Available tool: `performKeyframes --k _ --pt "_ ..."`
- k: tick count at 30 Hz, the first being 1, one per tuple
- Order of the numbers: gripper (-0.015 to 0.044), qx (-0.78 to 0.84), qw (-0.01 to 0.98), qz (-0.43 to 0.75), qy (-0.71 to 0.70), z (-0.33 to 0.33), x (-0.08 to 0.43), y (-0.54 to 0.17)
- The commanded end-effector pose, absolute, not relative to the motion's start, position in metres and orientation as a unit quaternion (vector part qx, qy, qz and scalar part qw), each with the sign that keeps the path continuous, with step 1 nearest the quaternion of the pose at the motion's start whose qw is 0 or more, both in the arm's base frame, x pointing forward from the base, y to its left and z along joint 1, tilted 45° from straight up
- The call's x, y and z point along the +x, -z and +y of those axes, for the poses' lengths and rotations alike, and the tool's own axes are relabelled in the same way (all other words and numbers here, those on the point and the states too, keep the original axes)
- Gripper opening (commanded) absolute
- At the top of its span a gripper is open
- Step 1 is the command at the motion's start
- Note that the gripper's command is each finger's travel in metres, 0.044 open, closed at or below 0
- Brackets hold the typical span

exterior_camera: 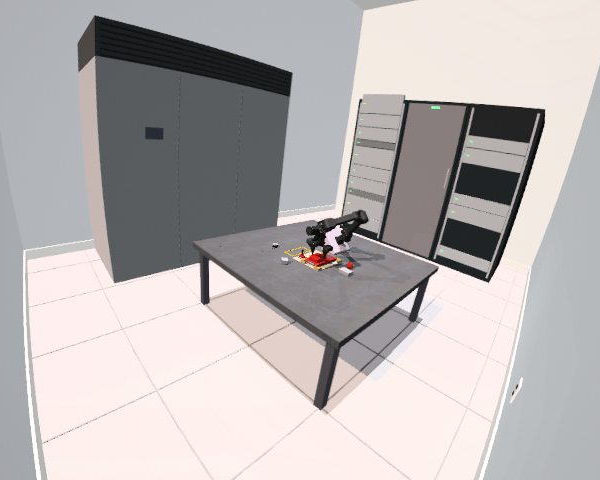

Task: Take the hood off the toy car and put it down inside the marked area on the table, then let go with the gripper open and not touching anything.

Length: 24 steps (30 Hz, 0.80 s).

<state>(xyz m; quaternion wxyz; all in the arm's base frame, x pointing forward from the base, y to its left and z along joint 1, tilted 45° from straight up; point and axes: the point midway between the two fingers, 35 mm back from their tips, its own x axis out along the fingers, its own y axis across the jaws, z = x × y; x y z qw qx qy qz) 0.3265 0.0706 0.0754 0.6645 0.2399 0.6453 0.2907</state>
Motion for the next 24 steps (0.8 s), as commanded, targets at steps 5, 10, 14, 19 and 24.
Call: performKeyframes --k 5,10,14,19,24 --pt "0.0440 0.242 0.662 0.646 -0.291 0.0751 0.3256 -0.0726" --pt "0.0440 0.242 0.662 0.646 -0.291 0.0768 0.3255 -0.0709" --pt "0.0440 0.242 0.662 0.646 -0.291 0.0782 0.3255 -0.0695" --pt "0.0440 0.242 0.662 0.646 -0.292 0.0800 0.3254 -0.0678" --pt "0.0440 0.242 0.662 0.646 -0.292 0.0816 0.3253 -0.0662"
